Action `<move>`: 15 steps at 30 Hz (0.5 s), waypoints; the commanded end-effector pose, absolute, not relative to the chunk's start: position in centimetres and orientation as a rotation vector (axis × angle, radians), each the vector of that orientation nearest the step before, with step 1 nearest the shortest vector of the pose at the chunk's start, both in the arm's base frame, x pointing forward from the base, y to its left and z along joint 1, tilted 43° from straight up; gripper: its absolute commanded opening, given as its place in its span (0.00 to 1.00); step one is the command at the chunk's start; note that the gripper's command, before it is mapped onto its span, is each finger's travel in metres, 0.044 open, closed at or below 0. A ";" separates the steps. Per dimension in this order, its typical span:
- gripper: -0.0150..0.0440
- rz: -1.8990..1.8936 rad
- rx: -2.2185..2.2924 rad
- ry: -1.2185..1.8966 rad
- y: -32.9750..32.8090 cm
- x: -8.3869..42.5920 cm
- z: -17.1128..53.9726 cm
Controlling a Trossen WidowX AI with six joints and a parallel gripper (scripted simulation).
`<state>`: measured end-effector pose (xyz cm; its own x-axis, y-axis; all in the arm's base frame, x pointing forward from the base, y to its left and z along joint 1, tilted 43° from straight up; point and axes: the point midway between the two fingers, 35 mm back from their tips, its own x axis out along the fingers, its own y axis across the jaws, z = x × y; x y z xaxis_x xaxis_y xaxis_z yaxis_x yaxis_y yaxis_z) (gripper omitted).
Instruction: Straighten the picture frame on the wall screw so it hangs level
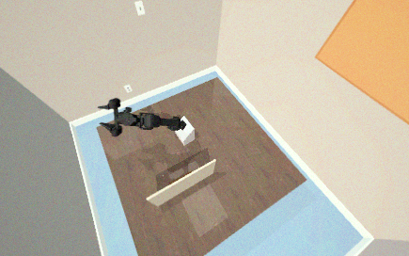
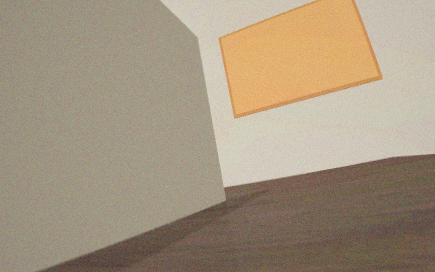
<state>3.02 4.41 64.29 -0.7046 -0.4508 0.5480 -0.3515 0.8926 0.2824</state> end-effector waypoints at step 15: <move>0.69 -0.744 0.997 -1.753 -6.9 0.7 58.1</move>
<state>0.35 -4.66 60.21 -0.3490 -0.8161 0.4606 -0.3655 0.5711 0.7350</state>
